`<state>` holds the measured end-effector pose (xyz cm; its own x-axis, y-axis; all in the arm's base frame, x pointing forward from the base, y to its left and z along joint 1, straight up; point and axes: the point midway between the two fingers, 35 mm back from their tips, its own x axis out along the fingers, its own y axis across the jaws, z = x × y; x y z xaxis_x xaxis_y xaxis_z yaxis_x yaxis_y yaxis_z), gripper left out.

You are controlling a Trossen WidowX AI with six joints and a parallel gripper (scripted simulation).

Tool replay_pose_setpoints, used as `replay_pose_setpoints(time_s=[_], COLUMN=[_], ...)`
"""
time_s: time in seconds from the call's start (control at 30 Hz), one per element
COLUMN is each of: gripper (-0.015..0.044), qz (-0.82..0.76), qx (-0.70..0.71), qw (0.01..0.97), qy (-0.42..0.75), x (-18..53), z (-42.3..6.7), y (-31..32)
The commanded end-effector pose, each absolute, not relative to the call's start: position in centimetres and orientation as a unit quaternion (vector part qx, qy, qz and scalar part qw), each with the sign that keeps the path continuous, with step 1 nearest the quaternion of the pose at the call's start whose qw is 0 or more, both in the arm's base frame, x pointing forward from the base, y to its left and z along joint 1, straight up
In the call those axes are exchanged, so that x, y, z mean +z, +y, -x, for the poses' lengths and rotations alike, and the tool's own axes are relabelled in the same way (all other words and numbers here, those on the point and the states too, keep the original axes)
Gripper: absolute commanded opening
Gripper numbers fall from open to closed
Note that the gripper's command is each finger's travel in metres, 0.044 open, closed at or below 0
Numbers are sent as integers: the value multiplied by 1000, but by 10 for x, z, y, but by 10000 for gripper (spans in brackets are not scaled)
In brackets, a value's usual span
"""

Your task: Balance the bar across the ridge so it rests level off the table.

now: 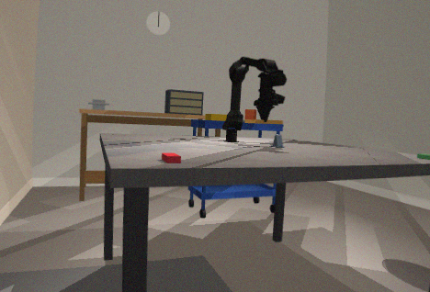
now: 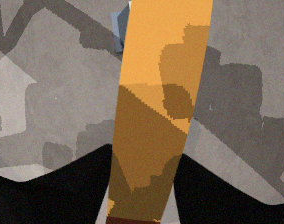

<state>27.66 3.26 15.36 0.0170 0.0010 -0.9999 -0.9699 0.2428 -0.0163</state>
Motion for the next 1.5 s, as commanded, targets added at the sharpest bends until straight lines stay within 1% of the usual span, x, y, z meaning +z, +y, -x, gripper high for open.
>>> replay_pose_setpoints(time_s=[0.0, 0.47, 0.93, 1.47], gripper=[0, 0, 0, 0], qz=[402, 223, 26, 16], qx=[393, 222, 34, 24], qw=[594, 682, 718, 718], qy=[575, 660, 695, 695], x=[158, 159, 160, 139], z=[-281, -289, -302, -305], y=[43, 84, 116, 116])
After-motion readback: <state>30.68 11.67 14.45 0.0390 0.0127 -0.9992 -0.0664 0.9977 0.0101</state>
